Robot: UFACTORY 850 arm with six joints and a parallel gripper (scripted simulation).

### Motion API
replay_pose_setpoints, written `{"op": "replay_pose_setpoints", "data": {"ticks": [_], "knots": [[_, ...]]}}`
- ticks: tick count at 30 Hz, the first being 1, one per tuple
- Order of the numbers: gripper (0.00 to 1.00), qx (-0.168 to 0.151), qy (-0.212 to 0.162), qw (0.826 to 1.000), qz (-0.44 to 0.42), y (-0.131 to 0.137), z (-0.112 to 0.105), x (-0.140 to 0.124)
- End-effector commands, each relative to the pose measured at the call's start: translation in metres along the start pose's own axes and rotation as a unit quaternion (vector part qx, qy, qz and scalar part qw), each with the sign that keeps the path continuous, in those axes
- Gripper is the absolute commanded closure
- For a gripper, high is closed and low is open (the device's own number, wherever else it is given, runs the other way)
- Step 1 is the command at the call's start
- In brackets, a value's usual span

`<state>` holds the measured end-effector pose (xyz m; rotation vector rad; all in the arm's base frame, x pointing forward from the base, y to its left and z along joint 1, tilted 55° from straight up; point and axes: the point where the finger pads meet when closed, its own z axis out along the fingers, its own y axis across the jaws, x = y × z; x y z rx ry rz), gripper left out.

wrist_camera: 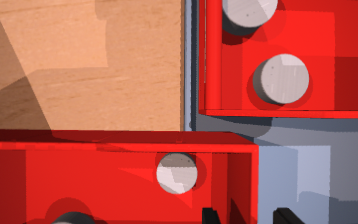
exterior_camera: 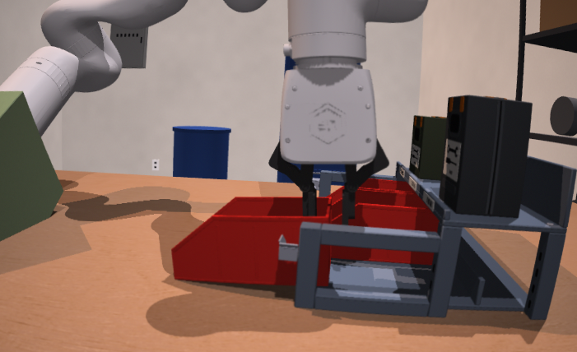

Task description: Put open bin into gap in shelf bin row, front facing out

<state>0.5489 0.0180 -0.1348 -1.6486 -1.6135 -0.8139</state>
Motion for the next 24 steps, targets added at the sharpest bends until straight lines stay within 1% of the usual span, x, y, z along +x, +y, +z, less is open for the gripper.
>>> {"op": "replay_pose_setpoints", "data": {"ticks": [1,14,19,24], "knots": [[0.66,-0.001,0.0,1.0,0.0,0.001,-0.001,0.0],[0.66,-0.001,0.0,1.0,0.0,0.001,-0.001,0.0],[0.66,-0.001,0.0,1.0,0.0,0.003,-0.031,0.0],[0.66,-0.001,0.0,1.0,0.0,0.003,-0.031,0.0]]}}
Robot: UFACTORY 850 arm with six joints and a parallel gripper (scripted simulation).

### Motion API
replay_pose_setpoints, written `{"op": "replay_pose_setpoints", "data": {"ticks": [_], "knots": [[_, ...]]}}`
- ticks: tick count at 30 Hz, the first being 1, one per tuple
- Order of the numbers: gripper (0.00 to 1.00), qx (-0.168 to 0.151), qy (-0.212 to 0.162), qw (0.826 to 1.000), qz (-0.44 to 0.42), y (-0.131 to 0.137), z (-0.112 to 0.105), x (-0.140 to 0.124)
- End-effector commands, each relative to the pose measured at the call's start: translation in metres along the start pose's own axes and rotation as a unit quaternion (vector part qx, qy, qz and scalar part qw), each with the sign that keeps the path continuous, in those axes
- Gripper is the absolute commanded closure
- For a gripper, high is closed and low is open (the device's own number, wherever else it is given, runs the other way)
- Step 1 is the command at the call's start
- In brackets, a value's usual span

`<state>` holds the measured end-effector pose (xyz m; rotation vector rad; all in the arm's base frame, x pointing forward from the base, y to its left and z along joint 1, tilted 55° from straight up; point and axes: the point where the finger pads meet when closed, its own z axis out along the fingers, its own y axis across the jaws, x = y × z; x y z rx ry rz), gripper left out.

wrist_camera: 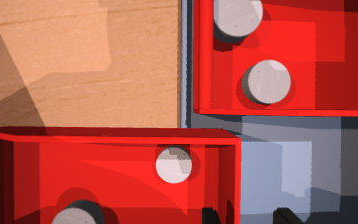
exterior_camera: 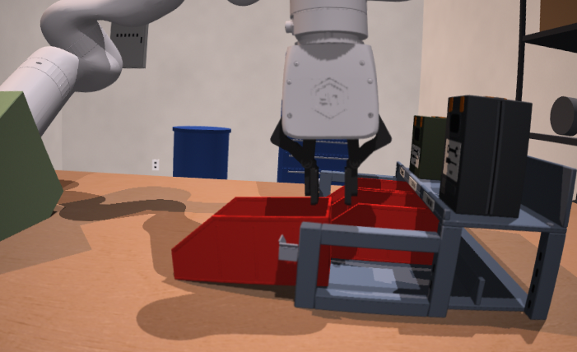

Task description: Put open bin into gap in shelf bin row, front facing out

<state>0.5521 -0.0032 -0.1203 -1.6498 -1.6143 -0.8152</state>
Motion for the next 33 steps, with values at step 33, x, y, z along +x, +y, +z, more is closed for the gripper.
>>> {"op": "replay_pose_setpoints", "data": {"ticks": [33], "knots": [[0.66,0.0,0.0,1.0,0.0,0.004,-0.049,0.0]]}}
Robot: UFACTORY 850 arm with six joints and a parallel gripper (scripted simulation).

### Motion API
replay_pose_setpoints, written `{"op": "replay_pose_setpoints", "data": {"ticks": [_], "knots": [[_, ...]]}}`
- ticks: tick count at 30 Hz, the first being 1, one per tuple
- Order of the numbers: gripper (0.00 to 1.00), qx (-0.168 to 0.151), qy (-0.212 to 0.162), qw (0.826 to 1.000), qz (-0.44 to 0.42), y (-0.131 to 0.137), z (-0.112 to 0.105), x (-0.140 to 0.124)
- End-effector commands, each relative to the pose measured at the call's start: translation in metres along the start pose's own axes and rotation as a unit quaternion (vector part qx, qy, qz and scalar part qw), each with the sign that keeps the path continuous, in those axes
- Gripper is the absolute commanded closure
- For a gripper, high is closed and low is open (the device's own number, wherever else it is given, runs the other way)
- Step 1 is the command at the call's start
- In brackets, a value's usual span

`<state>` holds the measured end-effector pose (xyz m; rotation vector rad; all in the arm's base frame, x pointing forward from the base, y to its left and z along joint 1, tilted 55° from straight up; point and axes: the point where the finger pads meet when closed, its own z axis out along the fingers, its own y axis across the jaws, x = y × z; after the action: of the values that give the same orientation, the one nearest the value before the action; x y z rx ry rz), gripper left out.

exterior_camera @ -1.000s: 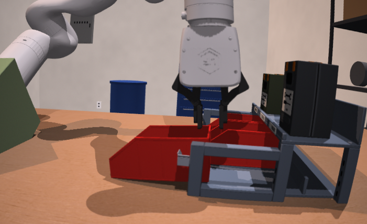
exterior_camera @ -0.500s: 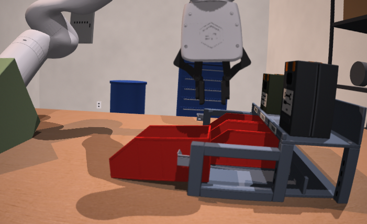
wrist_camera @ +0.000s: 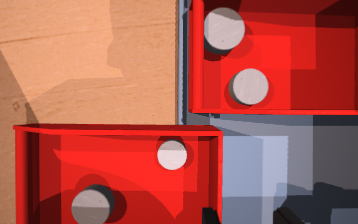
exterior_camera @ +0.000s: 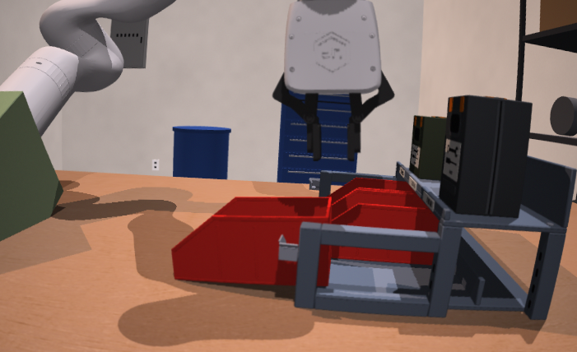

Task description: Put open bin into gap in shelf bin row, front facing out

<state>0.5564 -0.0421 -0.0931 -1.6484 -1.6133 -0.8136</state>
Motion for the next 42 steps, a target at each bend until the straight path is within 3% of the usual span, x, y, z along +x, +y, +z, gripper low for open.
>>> {"op": "replay_pose_setpoints", "data": {"ticks": [1,8,13,25,30,42], "knots": [[0.66,-0.001,0.0,1.0,0.0,0.001,-0.001,0.0],[0.66,-0.001,0.0,1.0,0.0,0.001,-0.001,0.0],[0.66,0.038,0.0,0.999,0.0,-0.049,0.004,0.004],[0.66,0.038,0.0,0.999,0.0,-0.049,0.004,0.004],[0.66,0.038,0.0,0.999,0.0,-0.097,0.01,0.008],[0.66,0.038,0.0,0.999,0.0,-0.097,0.01,0.008]]}}
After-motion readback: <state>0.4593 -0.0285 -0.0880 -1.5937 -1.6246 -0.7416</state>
